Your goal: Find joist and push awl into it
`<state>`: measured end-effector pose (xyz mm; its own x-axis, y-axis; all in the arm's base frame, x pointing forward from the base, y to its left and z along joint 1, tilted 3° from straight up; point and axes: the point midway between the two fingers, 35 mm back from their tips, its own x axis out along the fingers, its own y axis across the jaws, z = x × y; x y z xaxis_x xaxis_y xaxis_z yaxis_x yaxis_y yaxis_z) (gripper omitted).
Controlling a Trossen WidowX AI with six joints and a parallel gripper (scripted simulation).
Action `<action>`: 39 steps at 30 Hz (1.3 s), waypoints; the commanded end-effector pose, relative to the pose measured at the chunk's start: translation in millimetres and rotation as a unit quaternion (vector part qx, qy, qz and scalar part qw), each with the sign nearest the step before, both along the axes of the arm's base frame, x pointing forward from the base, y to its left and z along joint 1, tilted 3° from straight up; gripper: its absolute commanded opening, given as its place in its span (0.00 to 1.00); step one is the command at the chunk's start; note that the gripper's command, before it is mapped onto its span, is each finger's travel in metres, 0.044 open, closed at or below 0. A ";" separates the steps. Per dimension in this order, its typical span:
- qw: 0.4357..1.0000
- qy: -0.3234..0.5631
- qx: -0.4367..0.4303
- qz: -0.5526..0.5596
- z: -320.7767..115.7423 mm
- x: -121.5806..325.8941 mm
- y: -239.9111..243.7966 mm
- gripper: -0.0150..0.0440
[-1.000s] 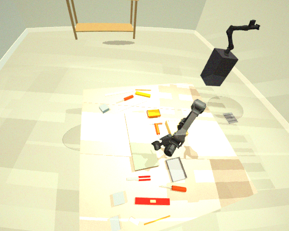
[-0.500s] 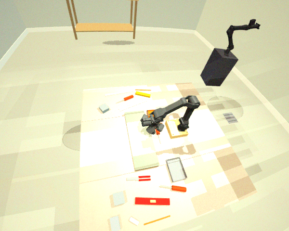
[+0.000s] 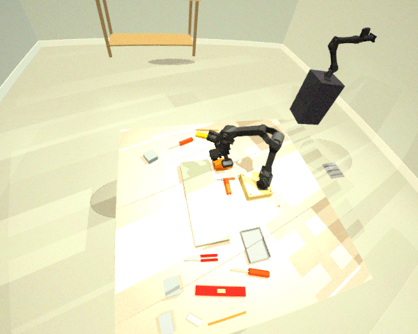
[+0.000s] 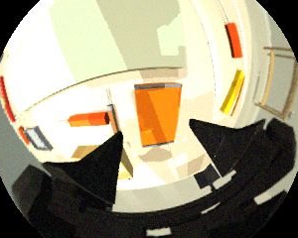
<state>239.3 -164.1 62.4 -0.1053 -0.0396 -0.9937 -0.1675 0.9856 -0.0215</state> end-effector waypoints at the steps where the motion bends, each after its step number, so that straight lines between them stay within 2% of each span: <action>1: 0.999 -0.008 0.017 -0.037 1.6 -4.5 -7.5 1.00; 18: 0.999 -0.008 0.017 -0.037 0.6 -12.4 -15.3 1.00; 39: 0.999 -0.008 0.017 -0.037 -33.4 -12.4 -15.5 1.00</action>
<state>228.4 -181.2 35.7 -0.0885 -0.0060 -0.9961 -0.0877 0.9961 0.0018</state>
